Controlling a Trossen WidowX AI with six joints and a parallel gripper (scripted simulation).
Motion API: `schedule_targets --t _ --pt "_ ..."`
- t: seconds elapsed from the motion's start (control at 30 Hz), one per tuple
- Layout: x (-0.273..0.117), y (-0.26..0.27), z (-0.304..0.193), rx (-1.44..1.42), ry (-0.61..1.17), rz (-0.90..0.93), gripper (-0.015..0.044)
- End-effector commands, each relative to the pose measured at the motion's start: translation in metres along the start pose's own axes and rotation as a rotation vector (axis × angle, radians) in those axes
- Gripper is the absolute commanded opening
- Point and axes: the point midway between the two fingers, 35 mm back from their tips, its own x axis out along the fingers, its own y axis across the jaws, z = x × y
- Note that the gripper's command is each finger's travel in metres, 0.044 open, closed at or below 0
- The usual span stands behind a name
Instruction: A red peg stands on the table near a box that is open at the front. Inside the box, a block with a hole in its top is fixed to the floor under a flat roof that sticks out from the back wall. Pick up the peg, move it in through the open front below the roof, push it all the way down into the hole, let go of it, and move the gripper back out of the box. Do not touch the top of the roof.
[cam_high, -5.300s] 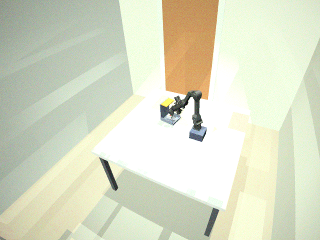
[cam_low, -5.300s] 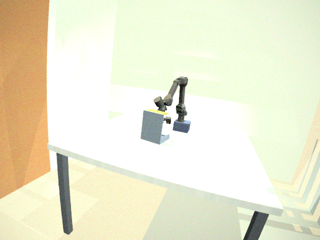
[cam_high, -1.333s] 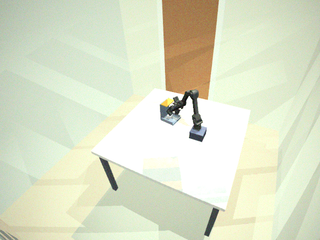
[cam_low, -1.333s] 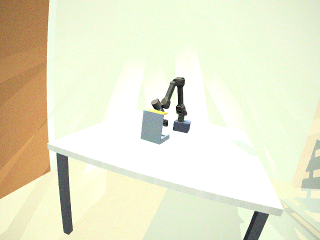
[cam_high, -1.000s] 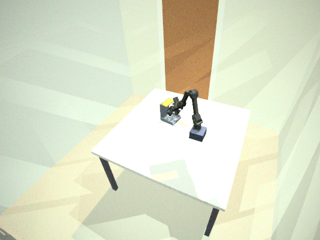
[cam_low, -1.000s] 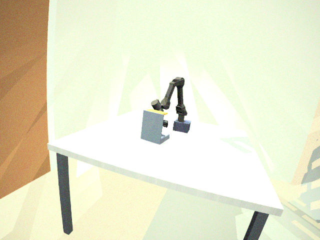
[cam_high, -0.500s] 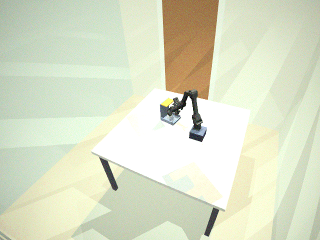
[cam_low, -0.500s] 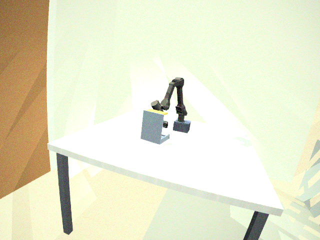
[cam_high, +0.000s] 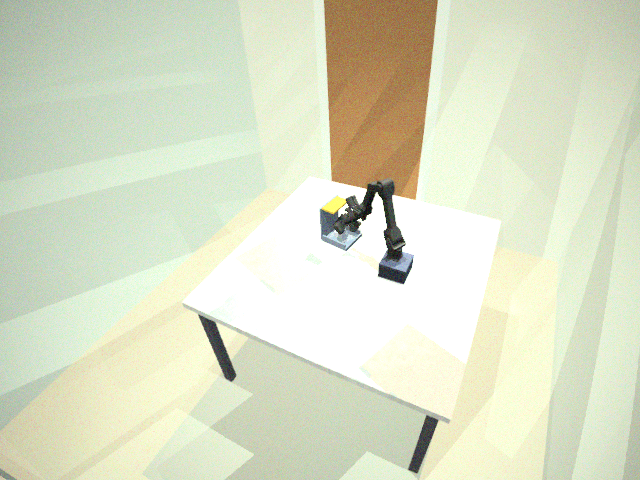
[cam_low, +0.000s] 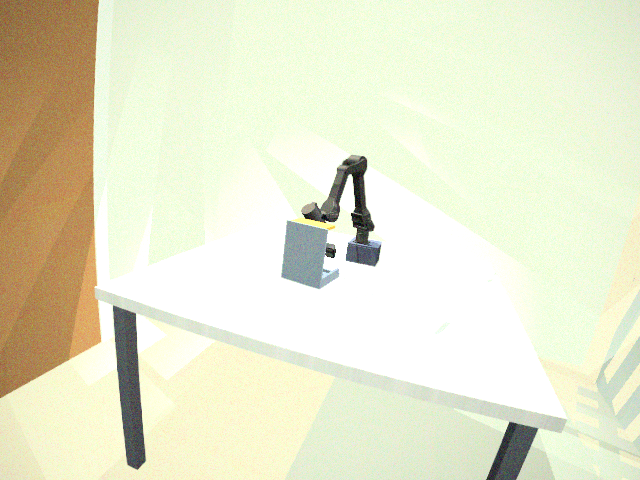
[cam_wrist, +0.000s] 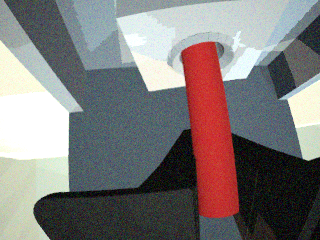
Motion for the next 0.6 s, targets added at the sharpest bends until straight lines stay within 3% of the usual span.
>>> schedule_targets --t 0.0,0.23,0.57 --pt "0.0 0.0 0.0 0.0 0.0 0.0 0.0026" --pt "0.0 0.0 0.0 0.0 0.0 0.0 0.021" --pt "-0.011 -0.002 0.009 0.003 -0.007 0.001 0.022"
